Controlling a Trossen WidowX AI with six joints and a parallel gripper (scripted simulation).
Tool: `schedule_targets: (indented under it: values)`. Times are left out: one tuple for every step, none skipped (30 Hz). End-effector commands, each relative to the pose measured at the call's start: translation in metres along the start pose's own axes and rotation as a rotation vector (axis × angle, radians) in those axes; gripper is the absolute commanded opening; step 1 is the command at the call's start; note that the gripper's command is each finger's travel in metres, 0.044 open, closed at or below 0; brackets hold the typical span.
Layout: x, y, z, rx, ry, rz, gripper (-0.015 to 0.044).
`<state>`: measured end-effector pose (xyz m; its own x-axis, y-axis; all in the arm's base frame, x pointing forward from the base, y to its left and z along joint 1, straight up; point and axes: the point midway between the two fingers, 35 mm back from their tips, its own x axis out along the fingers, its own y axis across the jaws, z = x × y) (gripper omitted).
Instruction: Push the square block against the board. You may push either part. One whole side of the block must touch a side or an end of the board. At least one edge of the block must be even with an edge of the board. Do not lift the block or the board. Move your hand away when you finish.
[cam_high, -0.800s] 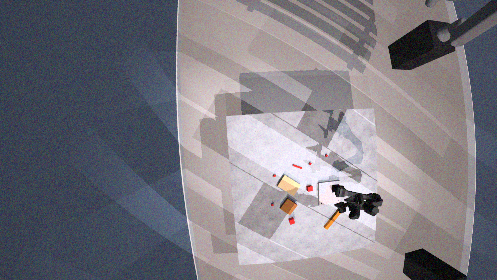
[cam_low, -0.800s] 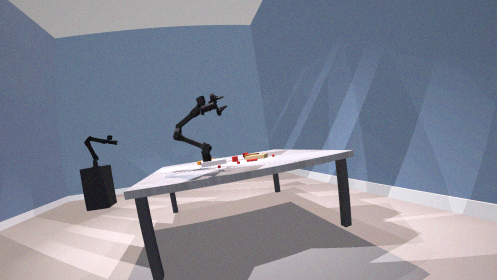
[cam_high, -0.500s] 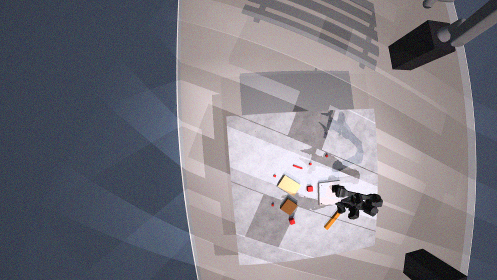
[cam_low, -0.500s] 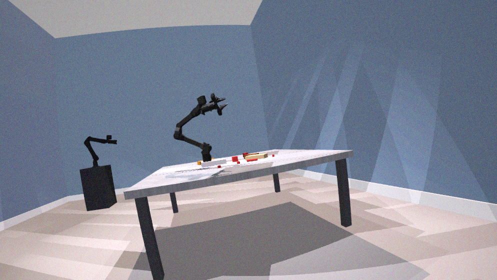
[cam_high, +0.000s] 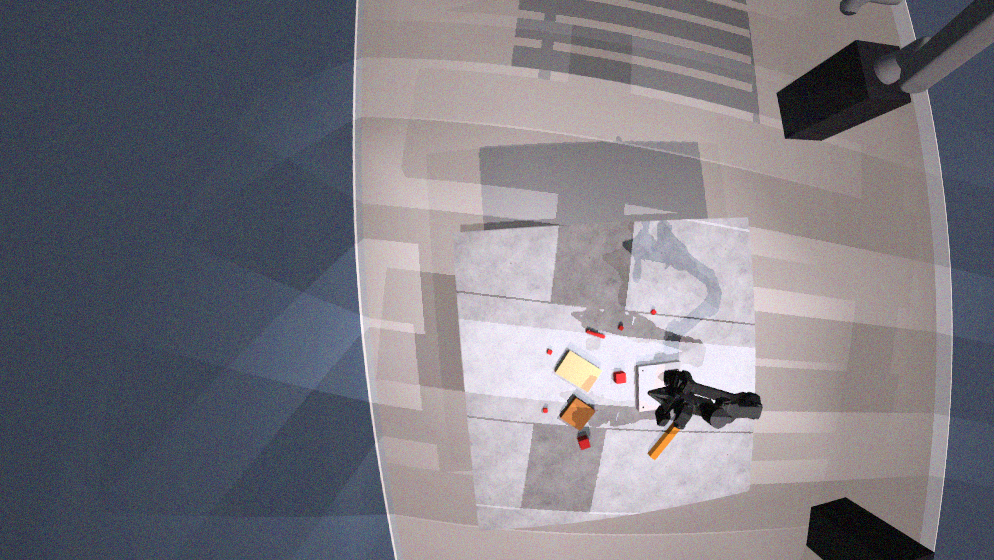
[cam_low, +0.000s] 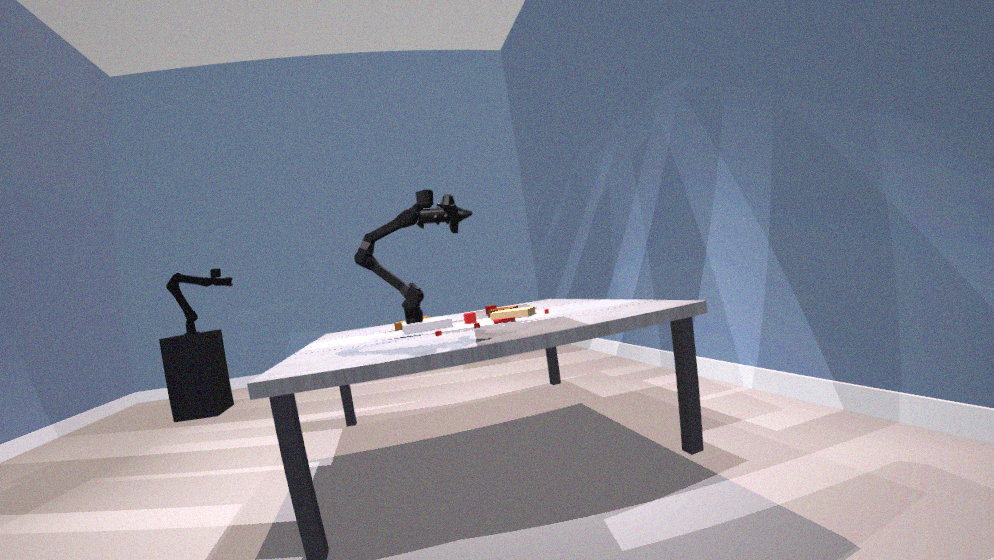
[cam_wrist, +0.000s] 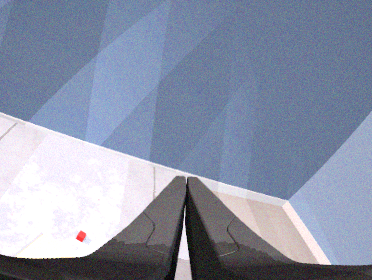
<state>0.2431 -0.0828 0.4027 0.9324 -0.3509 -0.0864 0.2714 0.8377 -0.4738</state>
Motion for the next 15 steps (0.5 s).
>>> schedule_targets:
  values:
    - [0.015, 0.004, -0.010, 0.088, 0.065, 0.022, 0.0000]
    - [0.019, 0.006, -0.013, 0.111, 0.082, 0.029, 0.0000]
    - [0.023, 0.007, -0.016, 0.134, 0.099, 0.034, 0.0000]
    - [0.027, 0.008, -0.019, 0.157, 0.116, 0.040, 0.0000]
    - [0.031, 0.010, -0.022, 0.180, 0.134, 0.045, 0.0000]
    - [0.035, 0.011, -0.025, 0.203, 0.151, 0.049, 0.0000]
    - [0.038, 0.013, -0.028, 0.226, 0.169, 0.053, 0.0000]
    - [0.042, 0.014, -0.031, 0.250, 0.187, 0.057, 0.0000]
    - [0.046, 0.016, -0.035, 0.275, 0.206, 0.061, 0.0000]
    - [0.049, 0.018, -0.038, 0.300, 0.225, 0.064, 0.0000]
    - [0.053, 0.019, -0.041, 0.326, 0.244, 0.066, 0.0000]
    - [0.056, 0.021, -0.045, 0.351, 0.264, 0.068, 0.0000]
    - [0.060, 0.022, -0.048, 0.377, 0.283, 0.070, 0.0000]
    - [0.063, 0.024, -0.052, 0.403, 0.303, 0.071, 0.0000]
    - [0.066, 0.026, -0.055, 0.428, 0.323, 0.072, 0.0000]
